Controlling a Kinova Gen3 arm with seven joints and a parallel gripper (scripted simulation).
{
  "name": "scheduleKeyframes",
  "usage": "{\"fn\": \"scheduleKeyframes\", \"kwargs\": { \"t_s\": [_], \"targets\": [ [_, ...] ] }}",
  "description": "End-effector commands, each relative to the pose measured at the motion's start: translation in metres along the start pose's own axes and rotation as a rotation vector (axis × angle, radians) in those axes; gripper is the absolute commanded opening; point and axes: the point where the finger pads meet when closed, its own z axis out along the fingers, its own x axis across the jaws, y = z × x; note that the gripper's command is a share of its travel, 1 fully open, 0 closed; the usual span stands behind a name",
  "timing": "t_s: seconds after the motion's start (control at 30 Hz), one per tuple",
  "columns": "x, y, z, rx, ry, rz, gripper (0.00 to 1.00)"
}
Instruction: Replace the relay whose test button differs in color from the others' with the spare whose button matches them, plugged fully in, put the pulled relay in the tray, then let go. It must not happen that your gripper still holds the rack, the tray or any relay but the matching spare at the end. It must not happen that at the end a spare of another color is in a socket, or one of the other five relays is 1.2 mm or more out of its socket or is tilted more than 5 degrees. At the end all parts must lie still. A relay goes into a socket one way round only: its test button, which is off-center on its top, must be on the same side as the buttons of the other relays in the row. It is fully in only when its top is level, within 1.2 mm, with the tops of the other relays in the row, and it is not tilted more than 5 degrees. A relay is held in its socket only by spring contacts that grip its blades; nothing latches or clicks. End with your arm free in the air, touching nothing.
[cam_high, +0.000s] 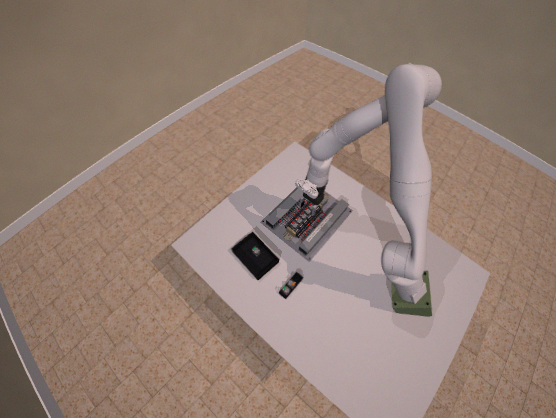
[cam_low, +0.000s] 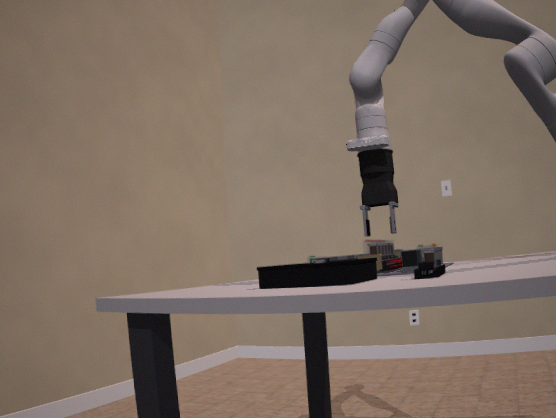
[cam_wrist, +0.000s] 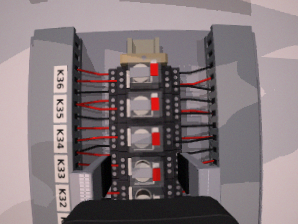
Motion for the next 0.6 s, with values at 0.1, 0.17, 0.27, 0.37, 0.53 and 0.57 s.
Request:
{"fn": "scheduleKeyframes", "kwargs": {
  "t_s": [0.1,0.17,0.27,0.37,0.53,0.57],
  "targets": [
    [0.002,0.006,-0.019,-0.011,0.008,0.010,1.00],
    [0.001,0.006,-0.025,-0.011,0.009,0.010,1.00],
    [0.001,0.006,-0.034,-0.011,0.009,0.011,1.00],
    [0.001,0.006,-0.037,-0.011,0.009,0.011,1.00],
    [0.001,0.002,-0.032,-0.004,0.004,0.002,1.00],
    [0.001,0.003,-0.032,-0.004,0.005,0.003,1.00]
  ]
}}
